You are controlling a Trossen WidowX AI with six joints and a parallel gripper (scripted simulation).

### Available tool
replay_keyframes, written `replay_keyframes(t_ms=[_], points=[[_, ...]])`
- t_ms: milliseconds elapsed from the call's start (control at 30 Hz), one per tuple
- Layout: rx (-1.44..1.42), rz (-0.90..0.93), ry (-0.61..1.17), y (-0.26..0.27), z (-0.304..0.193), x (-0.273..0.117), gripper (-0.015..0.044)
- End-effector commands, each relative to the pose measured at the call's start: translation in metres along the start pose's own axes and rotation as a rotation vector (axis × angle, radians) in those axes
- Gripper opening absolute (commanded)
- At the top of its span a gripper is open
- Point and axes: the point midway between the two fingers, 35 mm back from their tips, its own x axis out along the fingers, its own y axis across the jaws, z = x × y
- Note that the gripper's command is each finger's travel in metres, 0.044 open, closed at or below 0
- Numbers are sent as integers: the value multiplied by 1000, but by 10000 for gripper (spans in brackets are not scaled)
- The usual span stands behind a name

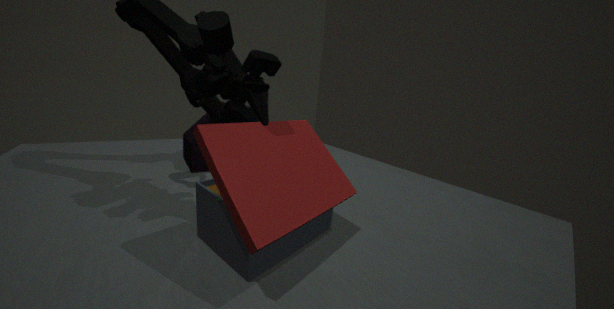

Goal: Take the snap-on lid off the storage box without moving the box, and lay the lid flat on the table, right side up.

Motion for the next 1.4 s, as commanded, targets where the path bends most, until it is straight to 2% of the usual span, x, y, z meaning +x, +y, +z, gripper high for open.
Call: replay_keyframes(t_ms=[0, 1100, 1367], points=[[4, 14, -1, 10, 0, -4, 0], [5, 14, 1, 43, 0, -31, 0], [5, 14, 2, 35, -13, -29, 0]])
